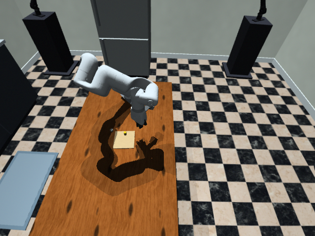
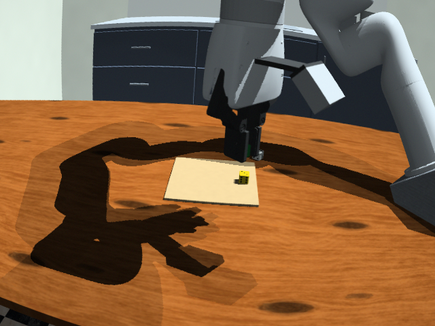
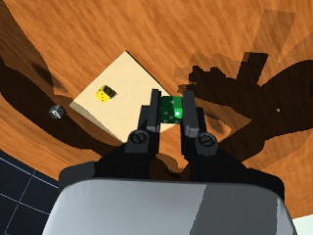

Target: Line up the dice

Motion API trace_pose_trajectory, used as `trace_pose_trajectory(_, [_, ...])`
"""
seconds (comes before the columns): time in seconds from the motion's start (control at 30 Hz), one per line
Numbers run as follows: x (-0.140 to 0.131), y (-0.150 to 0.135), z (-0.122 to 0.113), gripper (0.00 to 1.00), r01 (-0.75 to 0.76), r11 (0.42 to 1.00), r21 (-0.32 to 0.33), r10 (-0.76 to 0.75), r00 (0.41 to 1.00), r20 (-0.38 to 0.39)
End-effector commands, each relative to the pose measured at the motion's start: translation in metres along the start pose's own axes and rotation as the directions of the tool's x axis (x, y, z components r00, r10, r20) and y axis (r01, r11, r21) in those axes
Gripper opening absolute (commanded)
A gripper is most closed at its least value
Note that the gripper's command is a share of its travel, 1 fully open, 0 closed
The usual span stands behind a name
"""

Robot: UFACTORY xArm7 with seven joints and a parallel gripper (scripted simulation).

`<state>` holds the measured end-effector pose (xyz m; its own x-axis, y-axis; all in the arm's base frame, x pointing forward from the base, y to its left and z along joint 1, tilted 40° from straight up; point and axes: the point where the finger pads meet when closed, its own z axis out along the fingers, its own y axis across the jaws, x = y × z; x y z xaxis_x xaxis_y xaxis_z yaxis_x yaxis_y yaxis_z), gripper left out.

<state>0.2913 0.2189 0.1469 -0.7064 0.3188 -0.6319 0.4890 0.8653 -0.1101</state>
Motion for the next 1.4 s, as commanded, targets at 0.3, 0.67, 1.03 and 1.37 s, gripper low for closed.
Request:
trace_pose_trajectory(0.3, [-0.060,-0.033,-0.004,0.11,0.383,0.924,-0.006,-0.383,0.924,-0.003])
trace_pose_trajectory(0.67, [-0.092,-0.059,-0.004,0.11,0.585,0.811,-0.004,-0.585,0.811,0.000])
trace_pose_trajectory(1.03, [-0.096,-0.063,-0.004,0.11,0.611,0.792,-0.003,-0.611,0.792,0.001])
trace_pose_trajectory(1.37, [-0.096,-0.063,-0.001,0.11,0.611,0.792,-0.003,-0.611,0.792,0.000])
